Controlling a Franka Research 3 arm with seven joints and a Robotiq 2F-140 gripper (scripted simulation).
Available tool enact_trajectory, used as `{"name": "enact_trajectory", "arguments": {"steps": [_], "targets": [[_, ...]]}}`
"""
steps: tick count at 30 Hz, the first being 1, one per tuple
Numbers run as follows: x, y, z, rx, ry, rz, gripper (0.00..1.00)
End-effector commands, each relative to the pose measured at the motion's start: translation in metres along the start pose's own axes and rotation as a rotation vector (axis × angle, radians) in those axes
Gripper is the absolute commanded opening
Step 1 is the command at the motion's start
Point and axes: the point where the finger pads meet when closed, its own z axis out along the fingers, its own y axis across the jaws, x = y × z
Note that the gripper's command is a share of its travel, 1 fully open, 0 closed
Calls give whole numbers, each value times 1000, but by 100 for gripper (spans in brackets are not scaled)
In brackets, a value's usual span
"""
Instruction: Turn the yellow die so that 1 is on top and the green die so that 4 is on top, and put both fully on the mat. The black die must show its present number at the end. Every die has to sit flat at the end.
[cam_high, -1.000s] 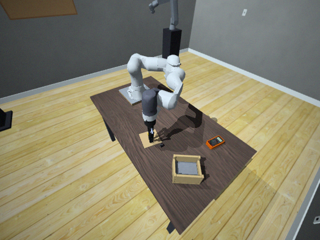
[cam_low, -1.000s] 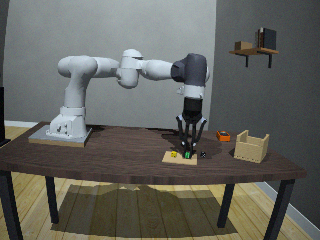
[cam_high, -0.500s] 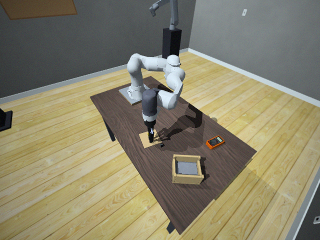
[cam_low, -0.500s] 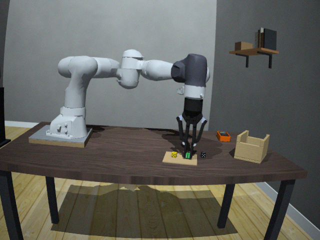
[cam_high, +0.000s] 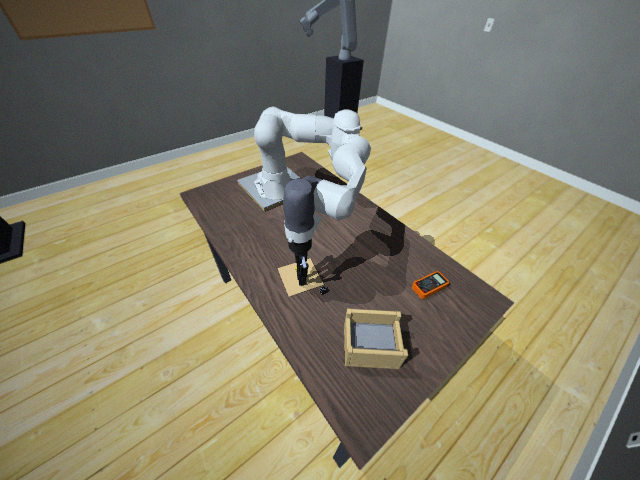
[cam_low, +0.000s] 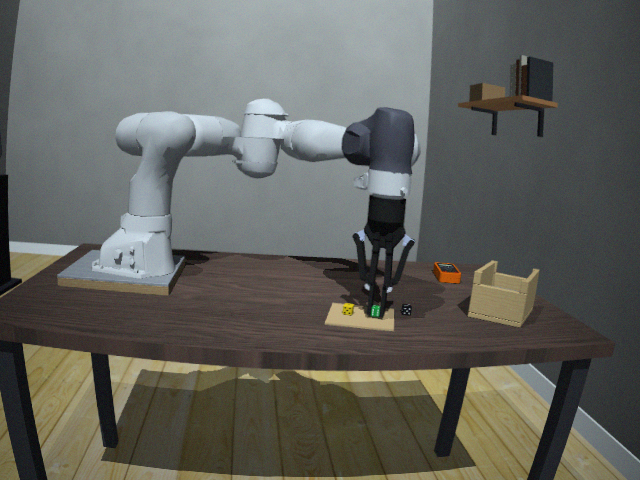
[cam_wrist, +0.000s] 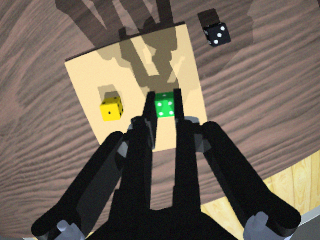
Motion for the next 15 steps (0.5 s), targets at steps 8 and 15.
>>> {"name": "enact_trajectory", "arguments": {"steps": [8, 15], "targets": [[0, 1, 3, -1, -1, 6, 18], [0, 1, 5, -1, -1, 6, 18]]}}
